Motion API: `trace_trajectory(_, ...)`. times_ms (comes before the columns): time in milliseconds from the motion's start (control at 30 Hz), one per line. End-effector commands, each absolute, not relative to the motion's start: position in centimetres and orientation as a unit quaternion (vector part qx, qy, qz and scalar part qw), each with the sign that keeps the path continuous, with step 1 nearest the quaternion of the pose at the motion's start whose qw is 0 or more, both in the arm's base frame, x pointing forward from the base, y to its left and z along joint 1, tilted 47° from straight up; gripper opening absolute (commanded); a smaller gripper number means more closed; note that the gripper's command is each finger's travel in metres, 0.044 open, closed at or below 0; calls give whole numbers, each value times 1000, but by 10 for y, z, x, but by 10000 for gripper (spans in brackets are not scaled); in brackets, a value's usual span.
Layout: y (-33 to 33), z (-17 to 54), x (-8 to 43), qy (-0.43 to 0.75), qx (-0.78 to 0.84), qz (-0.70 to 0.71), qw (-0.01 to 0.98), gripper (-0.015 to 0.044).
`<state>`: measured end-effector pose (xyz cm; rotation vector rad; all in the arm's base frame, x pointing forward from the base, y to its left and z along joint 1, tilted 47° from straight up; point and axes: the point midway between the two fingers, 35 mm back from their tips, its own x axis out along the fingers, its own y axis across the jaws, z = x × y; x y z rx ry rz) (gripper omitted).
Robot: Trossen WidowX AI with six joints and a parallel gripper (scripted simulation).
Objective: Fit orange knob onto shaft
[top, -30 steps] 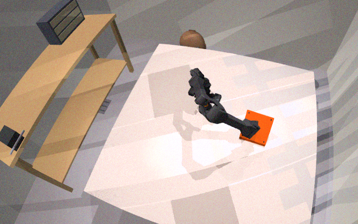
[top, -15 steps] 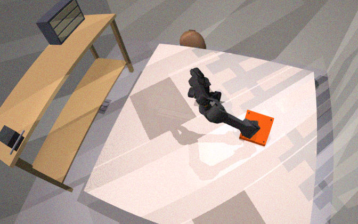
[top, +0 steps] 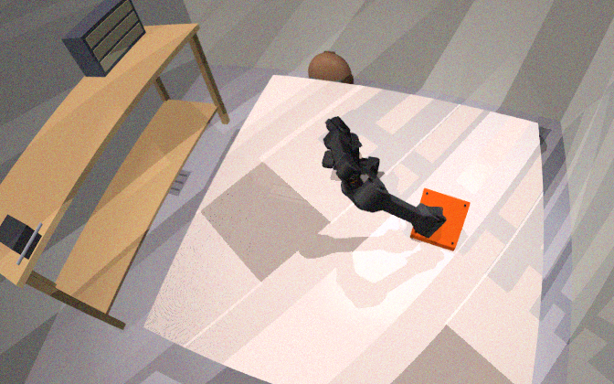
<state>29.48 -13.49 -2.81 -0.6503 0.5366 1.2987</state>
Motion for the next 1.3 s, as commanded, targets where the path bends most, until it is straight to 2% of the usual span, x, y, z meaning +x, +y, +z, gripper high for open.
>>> trace_trajectory(0,-134,-28,295,240,-296,588,714,0)
trace_trajectory(500,-138,-25,295,240,-296,588,714,0)
trace_trajectory(767,-138,-28,294,177,-369,610,679,0)
trace_trajectory(1267,-136,-26,295,177,-369,610,679,0)
